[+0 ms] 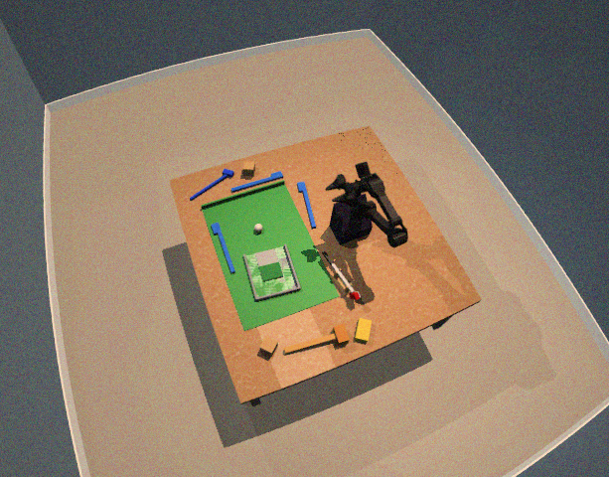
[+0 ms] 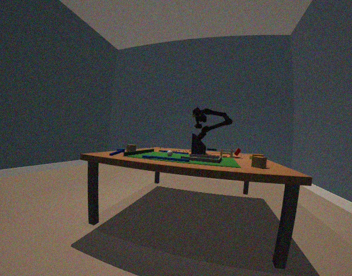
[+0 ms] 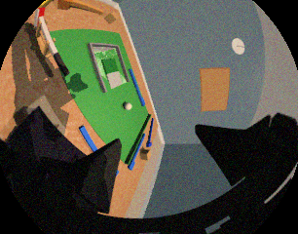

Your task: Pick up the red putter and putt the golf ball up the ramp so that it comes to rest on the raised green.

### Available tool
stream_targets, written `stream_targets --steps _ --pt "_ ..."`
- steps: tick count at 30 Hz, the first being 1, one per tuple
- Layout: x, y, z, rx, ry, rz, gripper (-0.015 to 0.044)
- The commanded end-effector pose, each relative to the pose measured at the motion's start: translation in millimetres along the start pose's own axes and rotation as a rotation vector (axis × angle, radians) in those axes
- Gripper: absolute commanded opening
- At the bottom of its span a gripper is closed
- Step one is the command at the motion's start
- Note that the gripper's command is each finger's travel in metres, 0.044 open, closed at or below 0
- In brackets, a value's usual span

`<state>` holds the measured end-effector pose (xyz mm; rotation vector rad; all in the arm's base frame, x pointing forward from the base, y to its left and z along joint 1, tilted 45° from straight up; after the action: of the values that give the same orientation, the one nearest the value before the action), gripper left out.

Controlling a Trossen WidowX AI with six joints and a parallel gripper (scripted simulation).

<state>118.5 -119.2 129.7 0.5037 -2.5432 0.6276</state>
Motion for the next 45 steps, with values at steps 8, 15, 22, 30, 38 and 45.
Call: stream_targets --steps 8,15,22,30,38,45 --pt "-62.0 15.2 -47.0 0.064 -0.120 -0.415 0.0440" --pt "-98.7 47.0 -79.8 0.100 -0.143 -0.708 0.0440" --pt "-127.7 94.0 -116.7 0.208 -0.185 -0.980 0.0440" --pt "-142.3 156.6 -143.9 0.330 -0.206 -1.258 0.0440" --pt "-149.5 170.1 -138.4 0.332 -0.206 -1.261 0.0440" --pt "-154.9 181.0 -134.5 0.331 -0.206 -1.261 0.0440"
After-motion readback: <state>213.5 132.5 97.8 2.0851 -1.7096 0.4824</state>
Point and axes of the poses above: the point midway between the two fingers, 35 mm back from their tips, its own x axis back along the fingers, its own y axis across the jaws, z = x × y, the point moved 5 cm from there along x, back along the fingers, and after that the axes turned 15 degrees about -x, right-handed, at the moved point
